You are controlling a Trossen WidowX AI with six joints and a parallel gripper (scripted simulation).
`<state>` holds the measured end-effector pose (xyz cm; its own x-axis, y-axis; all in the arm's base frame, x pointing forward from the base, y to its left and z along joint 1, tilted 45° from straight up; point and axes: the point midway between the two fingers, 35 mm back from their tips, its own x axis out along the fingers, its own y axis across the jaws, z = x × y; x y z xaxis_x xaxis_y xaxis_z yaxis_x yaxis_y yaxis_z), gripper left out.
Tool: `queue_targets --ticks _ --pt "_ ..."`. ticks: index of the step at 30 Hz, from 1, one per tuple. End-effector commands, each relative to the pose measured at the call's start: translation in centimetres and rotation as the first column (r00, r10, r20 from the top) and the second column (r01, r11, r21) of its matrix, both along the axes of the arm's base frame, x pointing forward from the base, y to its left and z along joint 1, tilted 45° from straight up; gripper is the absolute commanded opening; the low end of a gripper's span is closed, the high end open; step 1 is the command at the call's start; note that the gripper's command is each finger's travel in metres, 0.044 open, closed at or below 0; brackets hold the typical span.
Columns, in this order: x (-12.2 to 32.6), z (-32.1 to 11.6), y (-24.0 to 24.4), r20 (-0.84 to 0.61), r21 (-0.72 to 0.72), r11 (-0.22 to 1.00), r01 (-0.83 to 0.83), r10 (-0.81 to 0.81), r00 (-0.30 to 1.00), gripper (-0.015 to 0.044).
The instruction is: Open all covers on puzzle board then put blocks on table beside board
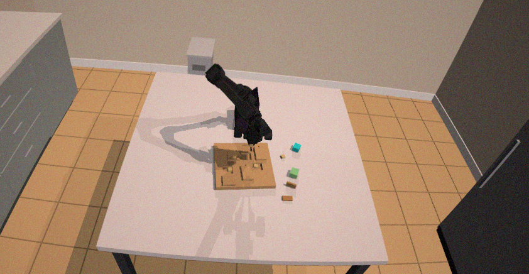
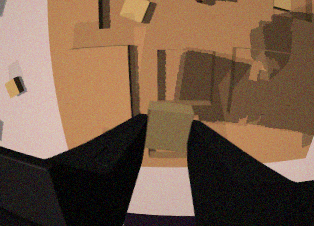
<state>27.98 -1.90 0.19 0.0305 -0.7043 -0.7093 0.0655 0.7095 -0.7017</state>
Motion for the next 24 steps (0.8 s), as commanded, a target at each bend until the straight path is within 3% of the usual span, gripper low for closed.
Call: queue_targets --ticks 1,24 --pt "0.0 -0.9 1.4 0.005 0.012 1.0 -0.003 0.003 1.0 0.008" --pt "-2.5 -6.7 8.0 0.0 0.036 0.999 -0.008 0.008 1.0 0.008"
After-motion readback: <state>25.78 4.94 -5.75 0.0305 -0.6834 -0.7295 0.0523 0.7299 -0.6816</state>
